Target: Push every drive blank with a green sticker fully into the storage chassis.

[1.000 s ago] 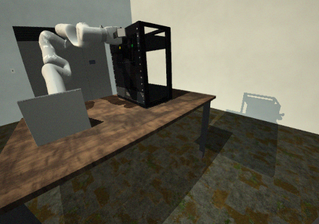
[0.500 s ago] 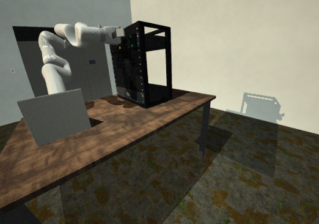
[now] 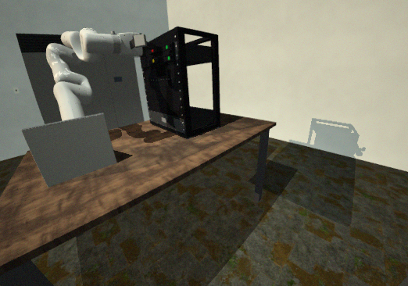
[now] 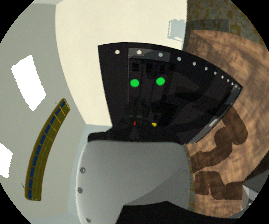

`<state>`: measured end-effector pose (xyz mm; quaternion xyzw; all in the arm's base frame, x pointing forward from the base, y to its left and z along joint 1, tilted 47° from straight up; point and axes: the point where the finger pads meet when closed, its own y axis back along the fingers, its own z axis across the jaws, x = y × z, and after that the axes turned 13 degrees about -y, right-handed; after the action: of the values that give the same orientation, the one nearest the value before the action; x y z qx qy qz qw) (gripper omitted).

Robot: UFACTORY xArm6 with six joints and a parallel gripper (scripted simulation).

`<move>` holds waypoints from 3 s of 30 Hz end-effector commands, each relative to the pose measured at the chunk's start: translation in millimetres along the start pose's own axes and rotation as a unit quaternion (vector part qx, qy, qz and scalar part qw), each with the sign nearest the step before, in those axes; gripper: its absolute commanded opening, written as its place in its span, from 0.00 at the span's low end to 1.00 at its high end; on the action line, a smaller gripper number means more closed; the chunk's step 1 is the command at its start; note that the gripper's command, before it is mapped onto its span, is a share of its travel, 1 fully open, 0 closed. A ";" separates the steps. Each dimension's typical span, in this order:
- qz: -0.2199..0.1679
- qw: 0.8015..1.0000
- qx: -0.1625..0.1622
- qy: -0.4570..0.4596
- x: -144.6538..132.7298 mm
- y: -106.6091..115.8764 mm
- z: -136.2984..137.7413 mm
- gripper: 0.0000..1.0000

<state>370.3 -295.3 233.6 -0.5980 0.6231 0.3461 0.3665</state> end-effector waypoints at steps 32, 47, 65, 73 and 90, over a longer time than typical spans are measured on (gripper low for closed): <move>-0.001 1.000 0.000 0.002 -1.9 98.4 -2.2 0.00; -0.001 1.000 0.000 0.002 -2.0 165.4 -2.3 0.00; -0.001 1.000 0.000 0.002 -2.0 184.4 -2.4 0.00; -0.001 1.000 0.000 0.002 -2.0 184.4 -2.4 0.00; -0.001 1.000 0.000 0.002 -2.0 184.4 -2.4 0.00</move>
<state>186.3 -287.1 234.5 -0.5992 0.6223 0.3454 0.3666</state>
